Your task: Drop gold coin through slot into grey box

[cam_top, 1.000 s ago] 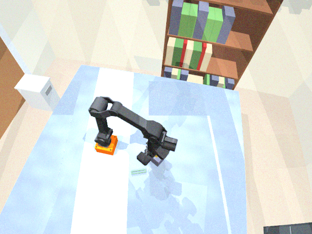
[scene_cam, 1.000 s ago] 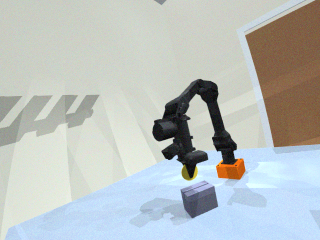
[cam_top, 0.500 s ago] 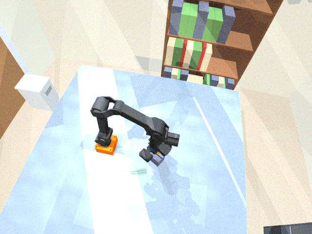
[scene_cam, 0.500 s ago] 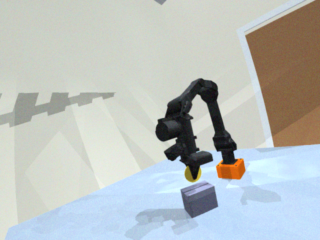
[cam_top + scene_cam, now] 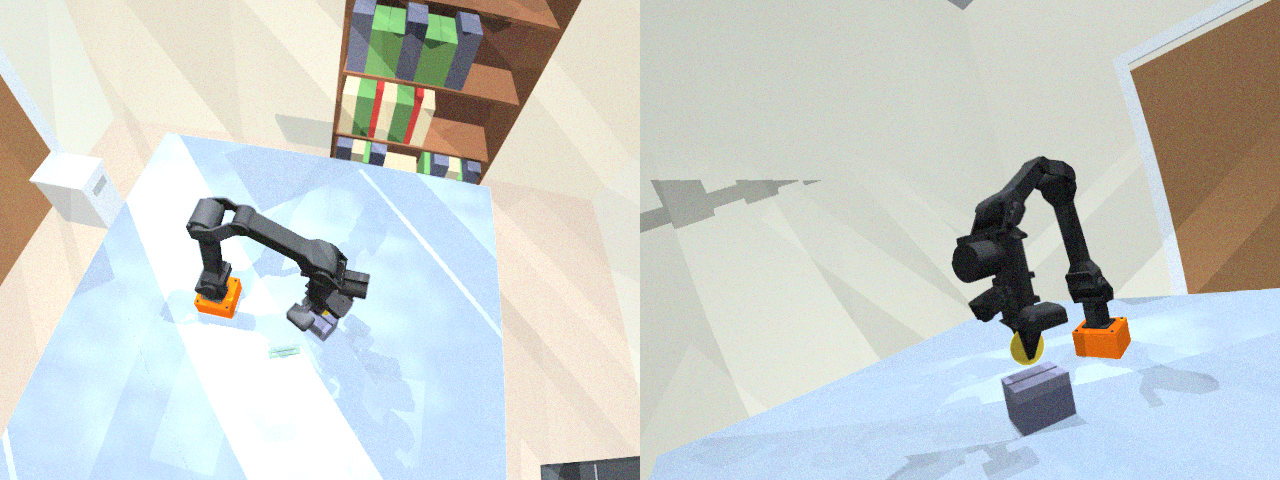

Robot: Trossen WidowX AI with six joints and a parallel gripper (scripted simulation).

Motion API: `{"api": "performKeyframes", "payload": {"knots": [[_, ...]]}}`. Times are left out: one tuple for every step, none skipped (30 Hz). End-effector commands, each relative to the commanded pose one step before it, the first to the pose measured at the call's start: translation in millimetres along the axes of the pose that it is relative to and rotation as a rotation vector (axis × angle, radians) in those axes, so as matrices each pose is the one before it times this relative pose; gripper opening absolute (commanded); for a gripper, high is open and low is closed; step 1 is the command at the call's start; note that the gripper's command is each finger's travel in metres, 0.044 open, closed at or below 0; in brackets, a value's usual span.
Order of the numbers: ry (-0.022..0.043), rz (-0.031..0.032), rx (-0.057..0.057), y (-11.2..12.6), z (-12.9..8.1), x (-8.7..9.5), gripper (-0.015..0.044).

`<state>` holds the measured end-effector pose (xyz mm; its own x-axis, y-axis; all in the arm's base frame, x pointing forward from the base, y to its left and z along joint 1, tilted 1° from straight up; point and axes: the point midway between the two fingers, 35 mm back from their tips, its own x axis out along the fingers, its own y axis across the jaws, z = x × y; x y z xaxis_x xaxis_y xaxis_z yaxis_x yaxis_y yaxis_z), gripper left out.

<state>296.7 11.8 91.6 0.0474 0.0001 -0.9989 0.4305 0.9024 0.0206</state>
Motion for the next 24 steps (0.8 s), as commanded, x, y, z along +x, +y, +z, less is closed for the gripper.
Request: {"api": "performKeyframes", "payload": {"knots": [[0.00048, 0.00021, 0.0065, 1.56, 0.12, -0.51, 0.0005], [-0.00016, -0.00007, -0.0022, -0.52, -0.03, 0.17, 0.0], [-0.00016, -0.00007, -0.0022, -0.52, -0.04, 0.17, 0.0], [-0.00016, -0.00007, -0.0022, -0.52, -0.04, 0.17, 0.0], [0.0, 0.0, 0.0, 0.0, 0.0, 0.0, 0.0], [0.0, 0.0, 0.0, 0.0, 0.0, 0.0, 0.0], [0.0, 0.0, 0.0, 0.0, 0.0, 0.0, 0.0], [0.0, 0.0, 0.0, 0.0, 0.0, 0.0, 0.0], [0.0, 0.0, 0.0, 0.0, 0.0, 0.0, 0.0], [0.0, 0.0, 0.0001, 0.02, -0.01, 0.27, 0.0], [0.0, 0.0, 0.0002, 0.03, -0.02, 0.43, 0.0], [0.0, 0.0, 0.0002, 0.05, -0.04, 0.65, 0.0], [0.0, 0.00001, 0.0004, 0.12, 0.01, 0.72, 0.0], [0.0, 0.00002, 0.0006, 0.2, 0.05, 0.9, 0.0], [0.0, 0.00002, 0.0006, 0.2, 0.02, 0.68, 0.0], [0.0, 0.00001, 0.0007, 0.14, -0.02, 0.51, 0.0], [0.0, 0.00001, 0.0007, 0.08, -0.03, 0.47, 0.0], [0.0, 0.0, 0.0008, 0.05, -0.02, 0.49, 0.0], [0.0, 0.0, 0.0009, 0.03, -0.01, 0.52, 0.0], [0.0, 0.0, 0.001, 0.01, -0.01, 0.54, 0.0], [0.0, 0.0, 0.001, -0.01, 0.0, 0.53, 0.0], [0.0, 0.0, 0.001, -0.02, -0.01, 0.53, 0.0], [0.0, 0.0, 0.0008, -0.03, -0.01, 0.52, 0.0], [0.0, 0.0, 0.0006, -0.04, -0.01, 0.51, 0.0]]}}
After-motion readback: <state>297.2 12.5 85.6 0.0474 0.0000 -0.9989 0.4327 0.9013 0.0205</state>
